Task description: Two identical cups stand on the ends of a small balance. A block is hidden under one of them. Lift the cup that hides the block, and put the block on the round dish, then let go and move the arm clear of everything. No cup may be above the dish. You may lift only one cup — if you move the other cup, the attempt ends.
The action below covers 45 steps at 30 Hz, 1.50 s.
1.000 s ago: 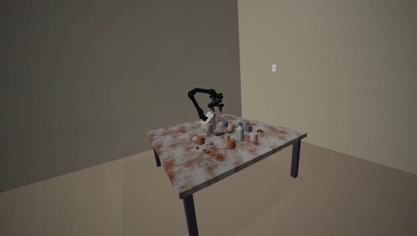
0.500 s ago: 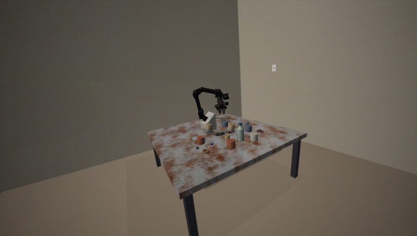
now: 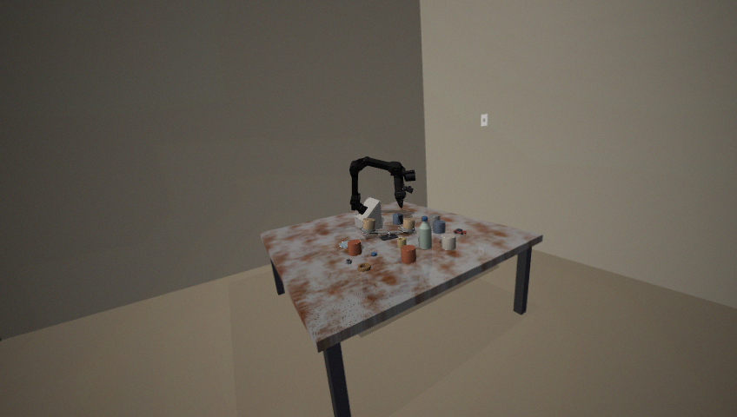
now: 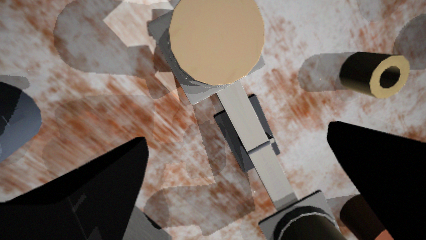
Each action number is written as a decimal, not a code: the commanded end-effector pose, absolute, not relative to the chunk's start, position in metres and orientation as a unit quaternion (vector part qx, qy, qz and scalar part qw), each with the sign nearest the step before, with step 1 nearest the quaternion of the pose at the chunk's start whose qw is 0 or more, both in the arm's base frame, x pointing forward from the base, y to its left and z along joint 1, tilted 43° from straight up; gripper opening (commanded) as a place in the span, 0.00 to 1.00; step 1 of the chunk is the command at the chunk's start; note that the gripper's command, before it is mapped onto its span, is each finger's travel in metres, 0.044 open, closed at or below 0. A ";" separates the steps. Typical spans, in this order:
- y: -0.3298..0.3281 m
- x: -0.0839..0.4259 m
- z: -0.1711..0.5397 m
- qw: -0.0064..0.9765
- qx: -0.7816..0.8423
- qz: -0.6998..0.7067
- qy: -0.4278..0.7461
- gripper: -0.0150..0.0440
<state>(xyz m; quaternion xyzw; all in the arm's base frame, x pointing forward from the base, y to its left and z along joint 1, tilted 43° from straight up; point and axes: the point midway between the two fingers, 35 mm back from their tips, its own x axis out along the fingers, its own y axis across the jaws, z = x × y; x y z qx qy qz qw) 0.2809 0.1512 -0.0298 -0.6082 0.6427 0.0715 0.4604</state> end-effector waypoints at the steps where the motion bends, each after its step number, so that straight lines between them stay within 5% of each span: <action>1: 0.149 0.295 -0.045 0.419 -0.614 0.124 0.658 1.00; 10: 0.140 0.318 -0.077 0.340 -0.620 0.231 0.669 1.00; 45: 0.108 0.320 -0.112 0.338 -0.620 0.233 0.669 1.00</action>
